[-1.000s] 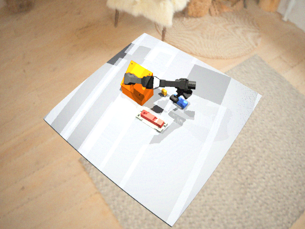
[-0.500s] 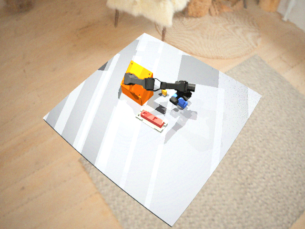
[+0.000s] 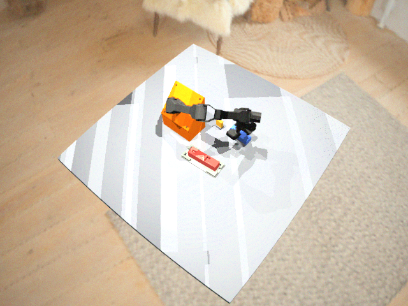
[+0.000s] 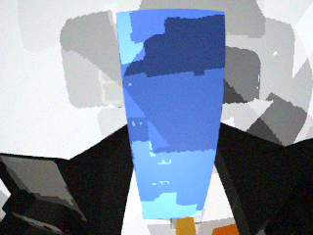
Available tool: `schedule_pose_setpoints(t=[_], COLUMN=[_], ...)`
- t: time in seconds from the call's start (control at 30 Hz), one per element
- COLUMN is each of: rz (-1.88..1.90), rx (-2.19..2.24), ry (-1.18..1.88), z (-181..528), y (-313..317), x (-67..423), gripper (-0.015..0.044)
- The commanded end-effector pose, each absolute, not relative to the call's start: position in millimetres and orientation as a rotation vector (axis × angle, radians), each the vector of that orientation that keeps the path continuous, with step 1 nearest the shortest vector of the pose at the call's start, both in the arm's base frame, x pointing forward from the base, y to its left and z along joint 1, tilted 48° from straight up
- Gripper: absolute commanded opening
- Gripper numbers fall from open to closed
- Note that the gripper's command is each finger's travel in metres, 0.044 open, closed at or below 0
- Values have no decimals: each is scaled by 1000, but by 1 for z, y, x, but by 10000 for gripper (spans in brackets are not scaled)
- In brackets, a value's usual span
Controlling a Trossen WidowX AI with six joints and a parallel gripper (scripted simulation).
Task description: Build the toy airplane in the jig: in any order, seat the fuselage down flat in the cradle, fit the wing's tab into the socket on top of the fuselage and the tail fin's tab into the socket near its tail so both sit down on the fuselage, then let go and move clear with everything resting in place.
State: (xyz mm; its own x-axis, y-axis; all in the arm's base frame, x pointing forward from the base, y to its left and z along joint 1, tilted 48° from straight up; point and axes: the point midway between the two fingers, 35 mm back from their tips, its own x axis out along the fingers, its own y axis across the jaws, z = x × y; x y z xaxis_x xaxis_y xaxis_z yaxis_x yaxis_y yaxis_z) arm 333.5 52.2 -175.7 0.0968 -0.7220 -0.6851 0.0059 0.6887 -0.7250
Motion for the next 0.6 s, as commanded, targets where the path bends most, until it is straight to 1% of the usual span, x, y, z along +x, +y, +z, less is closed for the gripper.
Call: schedule_pose_setpoints(t=[0.0,0.17,0.57], rz=[-600,-598,-592], rx=[-659,-658,-654], ry=[1383,1383,1385], z=[-176,-169,-146], y=[51,59,88], x=[333,333,333], gripper=[131,0,0])
